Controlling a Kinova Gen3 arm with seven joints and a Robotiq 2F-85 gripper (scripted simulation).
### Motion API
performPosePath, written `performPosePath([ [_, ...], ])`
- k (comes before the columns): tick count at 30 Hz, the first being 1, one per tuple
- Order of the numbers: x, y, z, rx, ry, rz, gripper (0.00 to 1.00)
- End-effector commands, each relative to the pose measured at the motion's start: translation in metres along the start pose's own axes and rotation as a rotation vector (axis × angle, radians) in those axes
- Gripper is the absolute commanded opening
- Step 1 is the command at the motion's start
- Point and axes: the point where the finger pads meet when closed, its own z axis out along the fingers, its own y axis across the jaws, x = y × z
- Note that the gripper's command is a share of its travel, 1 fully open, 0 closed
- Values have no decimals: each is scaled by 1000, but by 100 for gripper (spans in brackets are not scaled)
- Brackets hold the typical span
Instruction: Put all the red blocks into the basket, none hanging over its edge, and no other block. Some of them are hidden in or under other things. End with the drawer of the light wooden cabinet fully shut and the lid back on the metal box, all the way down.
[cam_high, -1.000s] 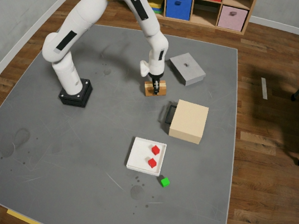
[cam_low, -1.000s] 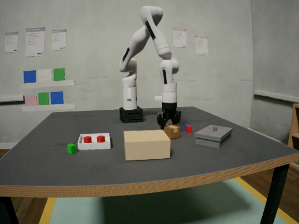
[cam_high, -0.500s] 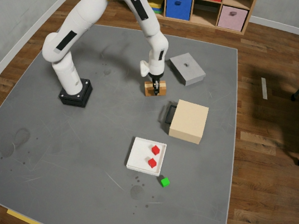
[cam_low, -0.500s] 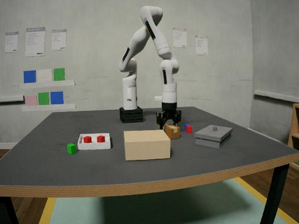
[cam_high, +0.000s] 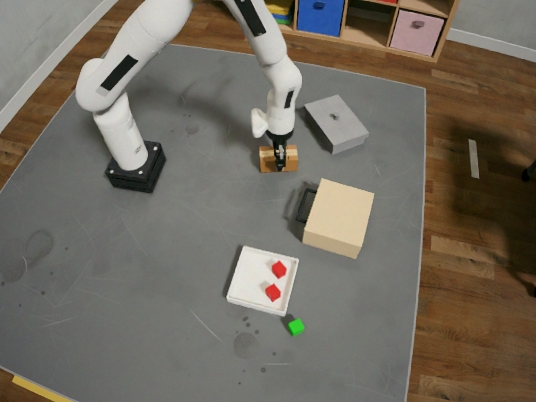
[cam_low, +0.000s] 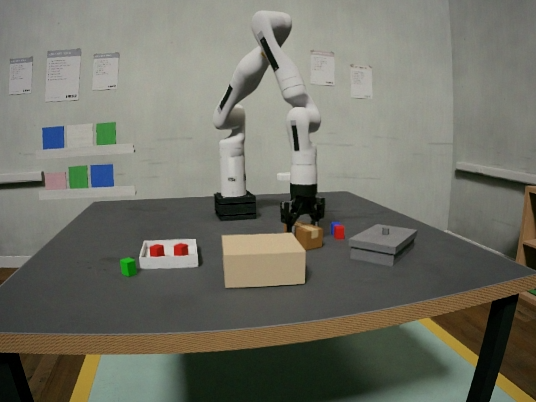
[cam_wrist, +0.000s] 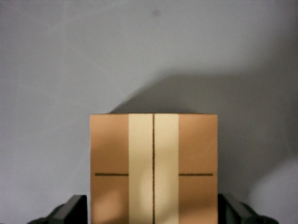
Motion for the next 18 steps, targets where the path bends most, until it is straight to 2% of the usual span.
performPosePath([
  [1, -1, 0, -1, 0, -2, 0, 83],
  [18, -1, 0, -2, 0, -2, 0, 83],
])
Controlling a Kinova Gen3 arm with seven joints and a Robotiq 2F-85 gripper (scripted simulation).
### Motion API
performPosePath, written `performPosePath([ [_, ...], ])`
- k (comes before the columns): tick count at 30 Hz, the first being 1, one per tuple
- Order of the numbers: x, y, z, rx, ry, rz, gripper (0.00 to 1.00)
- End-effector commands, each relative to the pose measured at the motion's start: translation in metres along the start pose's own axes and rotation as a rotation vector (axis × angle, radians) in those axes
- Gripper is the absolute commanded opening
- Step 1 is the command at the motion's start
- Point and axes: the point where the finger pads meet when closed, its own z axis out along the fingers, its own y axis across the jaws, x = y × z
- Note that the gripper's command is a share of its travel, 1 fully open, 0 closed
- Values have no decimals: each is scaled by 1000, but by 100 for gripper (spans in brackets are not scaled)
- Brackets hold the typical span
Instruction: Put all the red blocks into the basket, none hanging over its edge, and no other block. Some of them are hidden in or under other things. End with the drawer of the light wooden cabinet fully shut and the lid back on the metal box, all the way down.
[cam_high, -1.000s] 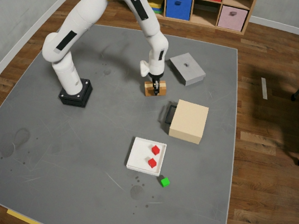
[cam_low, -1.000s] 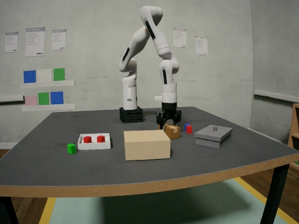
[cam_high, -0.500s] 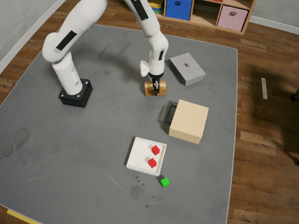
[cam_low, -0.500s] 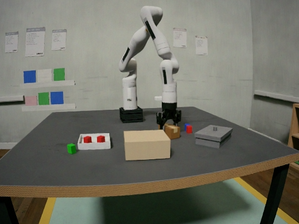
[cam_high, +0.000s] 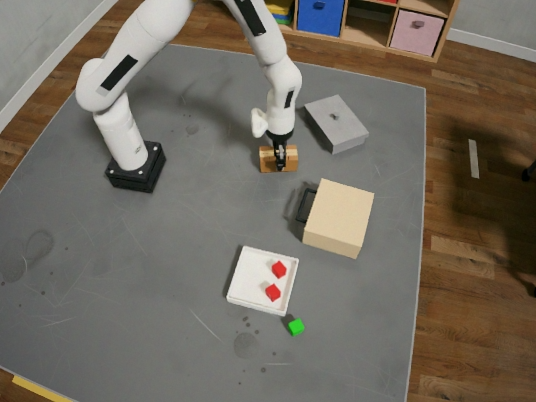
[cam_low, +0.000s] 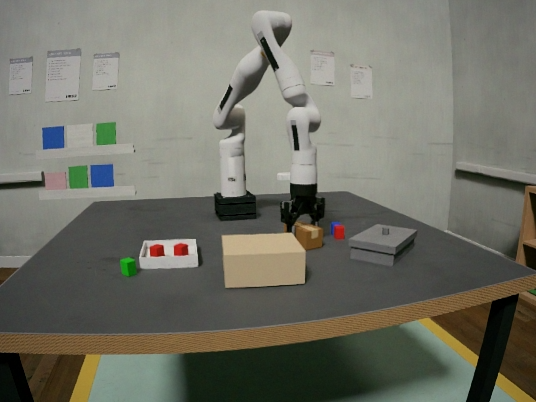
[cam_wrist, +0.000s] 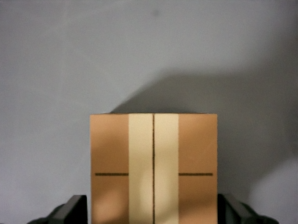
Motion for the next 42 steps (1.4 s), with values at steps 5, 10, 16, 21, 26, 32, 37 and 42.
performPosePath([
  [5, -1, 0, -5, 0, -2, 0, 83],
  [10, -1, 0, -15, 0, -2, 0, 83],
  [16, -1, 0, -35, 0, -2, 0, 83],
  [21, -1, 0, -48, 0, -2, 0, 83],
  [26, 0, 0, -71, 0, -2, 0, 83],
  [32, 0, 0, -99, 0, -2, 0, 83],
  [37, 0, 0, -112, 0, -2, 0, 83],
  [42, 0, 0, -130, 0, -2, 0, 83],
])
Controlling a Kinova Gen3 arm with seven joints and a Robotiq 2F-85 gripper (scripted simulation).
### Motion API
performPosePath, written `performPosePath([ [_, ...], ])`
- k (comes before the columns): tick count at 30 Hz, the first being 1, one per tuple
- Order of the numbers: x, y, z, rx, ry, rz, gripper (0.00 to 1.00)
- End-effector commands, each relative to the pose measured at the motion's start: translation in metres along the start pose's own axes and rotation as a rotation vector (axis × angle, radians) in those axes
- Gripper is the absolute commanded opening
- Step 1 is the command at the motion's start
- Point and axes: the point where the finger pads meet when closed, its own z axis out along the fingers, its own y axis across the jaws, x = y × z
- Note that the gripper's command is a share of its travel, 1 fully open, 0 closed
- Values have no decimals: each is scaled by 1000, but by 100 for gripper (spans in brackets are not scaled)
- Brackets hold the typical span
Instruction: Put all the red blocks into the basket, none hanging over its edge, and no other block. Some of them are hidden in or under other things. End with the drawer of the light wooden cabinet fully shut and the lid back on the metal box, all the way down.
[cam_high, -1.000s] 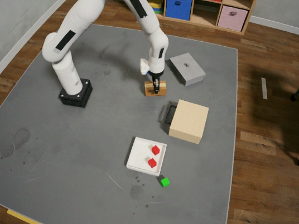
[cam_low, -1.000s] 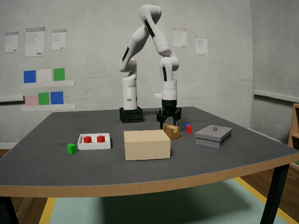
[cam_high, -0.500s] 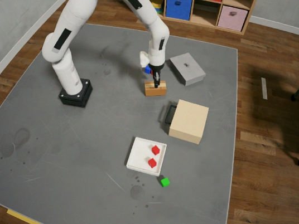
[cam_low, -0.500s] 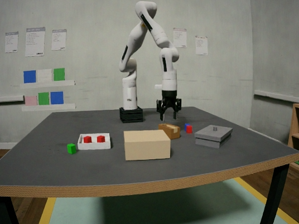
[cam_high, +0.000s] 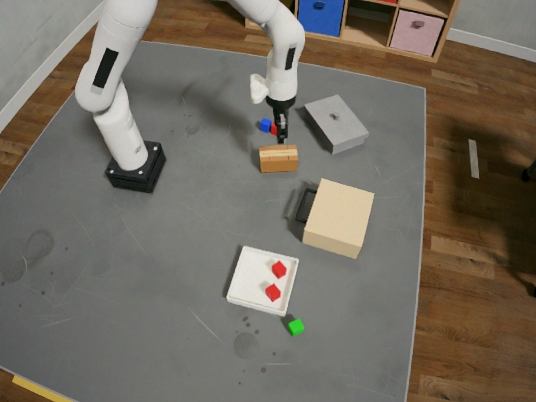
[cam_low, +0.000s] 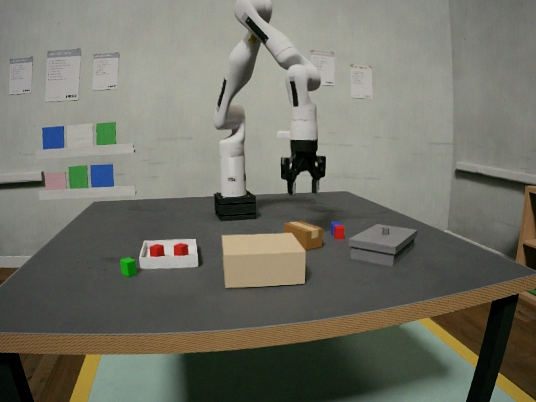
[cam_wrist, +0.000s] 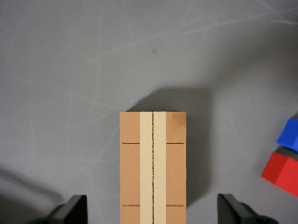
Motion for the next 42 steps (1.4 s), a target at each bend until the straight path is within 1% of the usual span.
performPosePath([
  [1, -1, 0, -14, 0, -1, 0, 83],
  [9, 0, 0, -30, 0, -1, 0, 83],
  [17, 0, 0, -34, 0, -1, 0, 83],
  [29, -1, 3, -34, 0, -1, 12, 83],
  [32, -2, 10, -34, 0, -1, 42, 83],
  [35, -4, 23, -34, -1, 0, 92, 83],
  [42, -9, 67, -34, -1, 1, 264, 83],
])
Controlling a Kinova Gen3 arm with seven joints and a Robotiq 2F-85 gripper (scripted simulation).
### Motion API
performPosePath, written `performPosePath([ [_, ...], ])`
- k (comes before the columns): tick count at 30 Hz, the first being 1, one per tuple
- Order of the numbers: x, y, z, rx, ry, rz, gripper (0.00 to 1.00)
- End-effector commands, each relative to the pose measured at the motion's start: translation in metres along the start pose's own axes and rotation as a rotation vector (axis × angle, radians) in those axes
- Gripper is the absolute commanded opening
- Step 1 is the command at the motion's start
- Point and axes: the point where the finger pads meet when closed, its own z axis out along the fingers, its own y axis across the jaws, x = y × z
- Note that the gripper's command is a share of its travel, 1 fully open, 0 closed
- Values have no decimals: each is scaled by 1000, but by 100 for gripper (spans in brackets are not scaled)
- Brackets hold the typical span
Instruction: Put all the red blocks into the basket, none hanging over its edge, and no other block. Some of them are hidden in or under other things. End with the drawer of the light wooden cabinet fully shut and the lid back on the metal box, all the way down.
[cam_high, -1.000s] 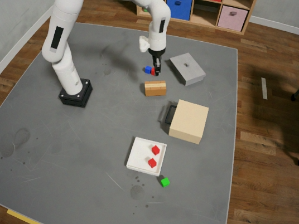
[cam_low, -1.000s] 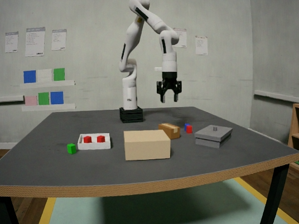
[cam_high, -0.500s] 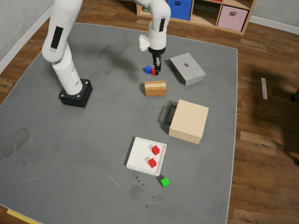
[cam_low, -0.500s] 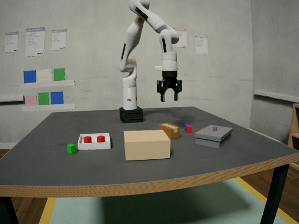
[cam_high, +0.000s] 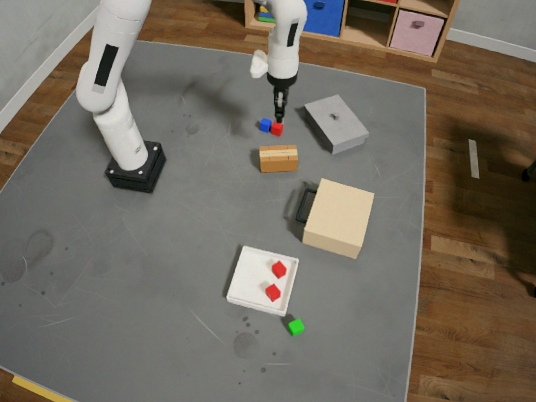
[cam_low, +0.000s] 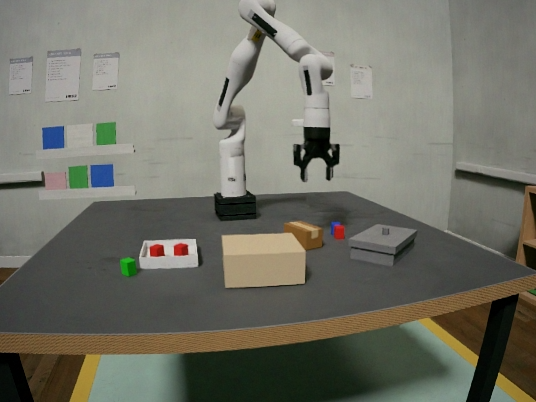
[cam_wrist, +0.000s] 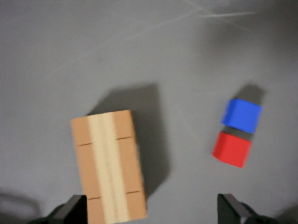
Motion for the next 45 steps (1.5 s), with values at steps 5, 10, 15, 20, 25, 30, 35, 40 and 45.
performPosePath([
  [5, 4, 44, 0, 8, -5, 171, 83],
  [10, 10, 71, 0, 8, -6, 274, 83],
  [15, 13, 84, 0, 8, -7, 322, 83],
  [20, 13, 85, 0, 8, -7, 328, 83],
  [25, 13, 85, 0, 8, -7, 328, 83],
  [30, 13, 85, 0, 8, -7, 328, 59],
  [35, 13, 85, 0, 8, -7, 328, 59],
  [40, 13, 85, 0, 8, -7, 328, 59],
  [45, 13, 85, 0, 8, -7, 328, 59],
])
